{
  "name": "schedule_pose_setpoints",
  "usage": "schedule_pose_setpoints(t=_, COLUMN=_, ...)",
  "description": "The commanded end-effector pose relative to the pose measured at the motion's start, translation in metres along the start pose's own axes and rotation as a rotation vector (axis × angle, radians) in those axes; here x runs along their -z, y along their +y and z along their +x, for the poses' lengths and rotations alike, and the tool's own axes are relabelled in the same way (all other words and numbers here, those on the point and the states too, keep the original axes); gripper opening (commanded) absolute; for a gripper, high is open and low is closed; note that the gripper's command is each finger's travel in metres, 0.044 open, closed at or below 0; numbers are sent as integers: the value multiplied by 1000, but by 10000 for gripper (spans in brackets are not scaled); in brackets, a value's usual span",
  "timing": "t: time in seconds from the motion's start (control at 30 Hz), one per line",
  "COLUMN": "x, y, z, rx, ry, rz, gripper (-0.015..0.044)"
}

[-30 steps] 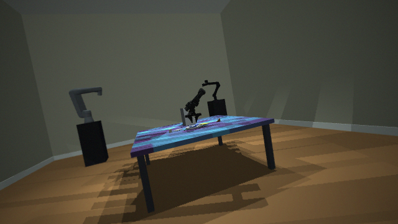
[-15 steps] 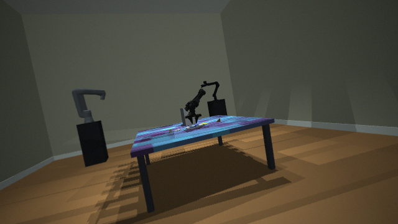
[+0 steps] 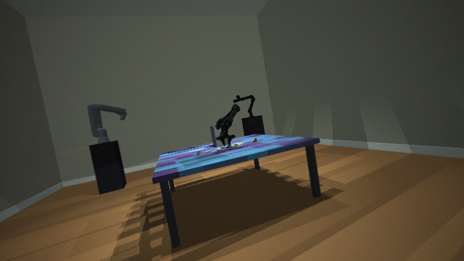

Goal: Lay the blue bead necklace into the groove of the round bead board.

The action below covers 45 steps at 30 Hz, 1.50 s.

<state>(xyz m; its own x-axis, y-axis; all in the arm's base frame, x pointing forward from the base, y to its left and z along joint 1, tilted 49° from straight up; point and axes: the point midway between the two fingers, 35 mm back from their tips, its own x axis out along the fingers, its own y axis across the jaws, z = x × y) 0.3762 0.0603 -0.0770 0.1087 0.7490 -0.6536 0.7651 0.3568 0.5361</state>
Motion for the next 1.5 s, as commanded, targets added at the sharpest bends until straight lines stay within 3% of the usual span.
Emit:
schedule_pose_setpoints(t=0.0, x=2, y=-2, z=10, rx=4, ry=10, rz=11, gripper=250)
schedule_pose_setpoints(t=0.23, x=2, y=-3, z=12, rx=4, ry=10, rz=12, gripper=250)
schedule_pose_setpoints(t=0.53, x=1, y=-2, z=10, rx=5, ry=5, rz=5, gripper=14)
schedule_pose_setpoints(t=0.6, x=1, y=-2, z=10, rx=5, ry=5, rz=5, gripper=0)
schedule_pose_setpoints(t=1.47, x=1, y=-2, z=10, rx=5, ry=5, rz=5, gripper=0)
